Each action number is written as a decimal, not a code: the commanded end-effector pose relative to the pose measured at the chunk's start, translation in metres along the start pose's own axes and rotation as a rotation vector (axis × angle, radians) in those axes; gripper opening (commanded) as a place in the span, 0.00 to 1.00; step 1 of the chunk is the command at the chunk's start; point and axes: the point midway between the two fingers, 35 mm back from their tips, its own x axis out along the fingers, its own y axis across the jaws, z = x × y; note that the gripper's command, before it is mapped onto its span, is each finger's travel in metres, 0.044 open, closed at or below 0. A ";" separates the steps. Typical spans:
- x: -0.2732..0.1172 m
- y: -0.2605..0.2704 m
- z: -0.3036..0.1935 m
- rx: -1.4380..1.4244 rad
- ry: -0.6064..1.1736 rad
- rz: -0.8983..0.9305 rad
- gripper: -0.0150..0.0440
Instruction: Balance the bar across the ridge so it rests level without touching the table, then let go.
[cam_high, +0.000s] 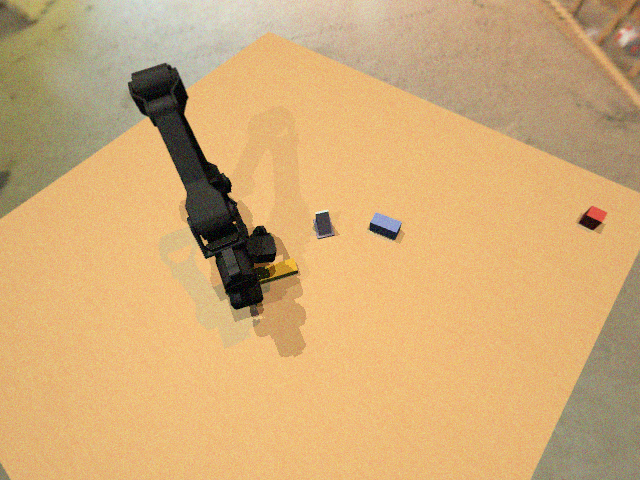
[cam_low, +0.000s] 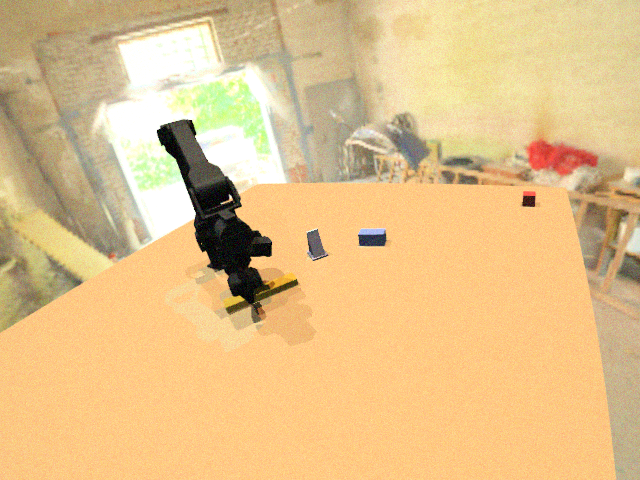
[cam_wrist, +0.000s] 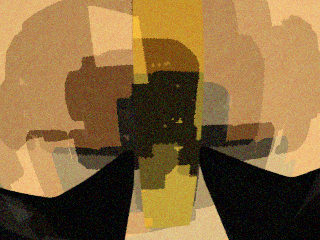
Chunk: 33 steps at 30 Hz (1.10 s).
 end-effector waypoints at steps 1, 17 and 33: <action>0.000 0.000 0.000 0.000 0.000 0.000 0.50; -0.021 -0.004 0.001 -0.001 0.001 0.000 0.25; -0.061 -0.007 0.001 -0.002 0.003 -0.001 0.25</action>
